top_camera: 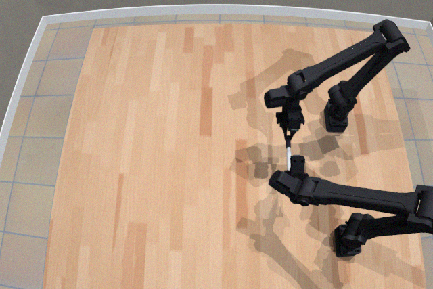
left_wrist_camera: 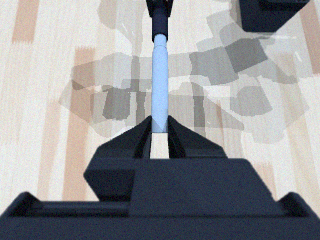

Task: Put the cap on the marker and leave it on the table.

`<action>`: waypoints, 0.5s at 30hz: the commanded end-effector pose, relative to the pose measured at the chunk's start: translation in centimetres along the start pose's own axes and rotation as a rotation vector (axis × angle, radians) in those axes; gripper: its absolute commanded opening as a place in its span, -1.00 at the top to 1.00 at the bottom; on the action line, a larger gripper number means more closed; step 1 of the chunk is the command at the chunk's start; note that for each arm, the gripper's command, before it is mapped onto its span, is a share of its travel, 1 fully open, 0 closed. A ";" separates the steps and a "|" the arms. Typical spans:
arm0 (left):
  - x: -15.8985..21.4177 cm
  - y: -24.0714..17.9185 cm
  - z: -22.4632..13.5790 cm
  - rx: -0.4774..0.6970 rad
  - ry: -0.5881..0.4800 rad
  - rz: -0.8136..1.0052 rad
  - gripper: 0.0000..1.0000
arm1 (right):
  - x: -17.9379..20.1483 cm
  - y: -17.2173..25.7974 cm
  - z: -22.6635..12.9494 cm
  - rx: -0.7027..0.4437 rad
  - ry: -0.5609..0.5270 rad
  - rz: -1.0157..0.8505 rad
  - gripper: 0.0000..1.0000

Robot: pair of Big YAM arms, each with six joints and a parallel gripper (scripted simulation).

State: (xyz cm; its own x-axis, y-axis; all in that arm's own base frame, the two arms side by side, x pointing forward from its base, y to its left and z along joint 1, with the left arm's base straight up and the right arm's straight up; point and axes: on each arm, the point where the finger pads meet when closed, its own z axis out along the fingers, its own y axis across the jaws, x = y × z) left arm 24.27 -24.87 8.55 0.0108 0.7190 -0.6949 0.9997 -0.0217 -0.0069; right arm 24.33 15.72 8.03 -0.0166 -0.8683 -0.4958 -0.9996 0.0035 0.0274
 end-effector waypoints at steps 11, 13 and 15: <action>-3.1 2.1 -0.2 -0.029 -0.038 0.036 0.79 | -2.2 -2.1 -1.0 0.035 -0.032 -0.063 0.76; -3.4 2.1 -0.1 -0.028 -0.041 0.040 0.79 | -2.4 -2.1 -1.0 0.035 -0.037 -0.068 0.76; -4.2 2.1 0.3 -0.029 -0.046 0.049 0.79 | -2.9 -2.2 -1.0 0.034 -0.047 -0.077 0.76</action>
State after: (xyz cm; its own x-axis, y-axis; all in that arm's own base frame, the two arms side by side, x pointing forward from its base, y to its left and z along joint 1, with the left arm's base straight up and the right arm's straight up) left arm 24.25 -25.11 8.64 0.0104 0.7167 -0.6973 0.9997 -0.0214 -0.0071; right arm 24.24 15.95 8.14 -0.0085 -0.8627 -0.5056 -0.9996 -0.0062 0.0272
